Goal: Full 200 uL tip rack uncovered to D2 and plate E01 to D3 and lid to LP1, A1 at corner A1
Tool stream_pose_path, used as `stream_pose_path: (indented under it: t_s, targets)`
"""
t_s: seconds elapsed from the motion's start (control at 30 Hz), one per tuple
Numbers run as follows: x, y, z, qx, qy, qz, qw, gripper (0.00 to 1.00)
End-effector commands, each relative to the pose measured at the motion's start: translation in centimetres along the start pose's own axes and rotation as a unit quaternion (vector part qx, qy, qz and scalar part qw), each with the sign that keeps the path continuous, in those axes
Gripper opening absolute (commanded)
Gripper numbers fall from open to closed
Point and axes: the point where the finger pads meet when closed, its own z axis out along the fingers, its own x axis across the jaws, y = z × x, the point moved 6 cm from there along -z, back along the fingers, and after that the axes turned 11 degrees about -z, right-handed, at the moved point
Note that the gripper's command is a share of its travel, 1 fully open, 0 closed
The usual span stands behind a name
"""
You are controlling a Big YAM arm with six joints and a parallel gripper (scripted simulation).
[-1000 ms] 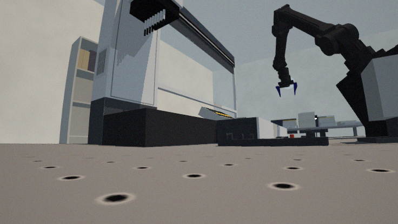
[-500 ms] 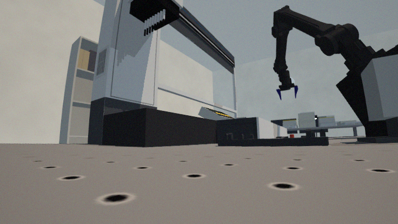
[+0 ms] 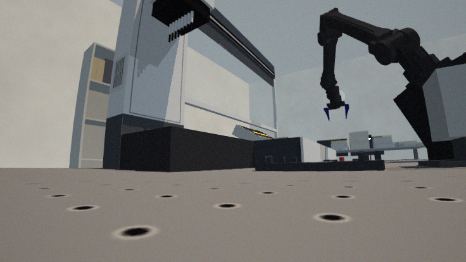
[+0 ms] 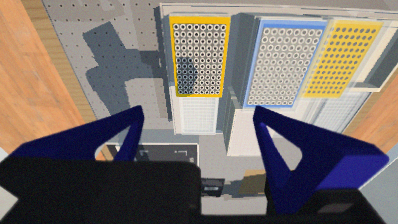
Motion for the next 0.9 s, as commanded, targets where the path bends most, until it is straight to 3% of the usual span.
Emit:
stream_pose_path:
  t_s: [0.0, 0.03, 0.2, 0.33, 0.57, 0.6, 0.73, 0.87]
  targets:
    - [0.7, 0.2, -0.2, -0.010, 0.001, -0.002, 1.000, 1.00]
    - [-0.4, 0.5, -2.0, -0.026, 0.002, 0.007, 1.000, 1.00]
    - [-0.1, 0.4, 1.1, -0.008, 0.000, 0.004, 1.000, 1.00]
    - [0.8, 0.2, 1.0, -0.014, 0.001, -0.002, 1.000, 1.00]
    - [-0.2, 0.4, 2.0, -0.013, 0.000, 0.005, 1.000, 1.00]
    - [0.6, 0.3, 0.7, -0.024, 0.002, -0.002, 1.000, 1.00]
    - [0.4, 0.2, 3.8, -0.005, 0.000, 0.000, 1.000, 1.00]
    - [-0.2, 0.5, 3.0, -0.017, 0.001, 0.005, 1.000, 1.00]
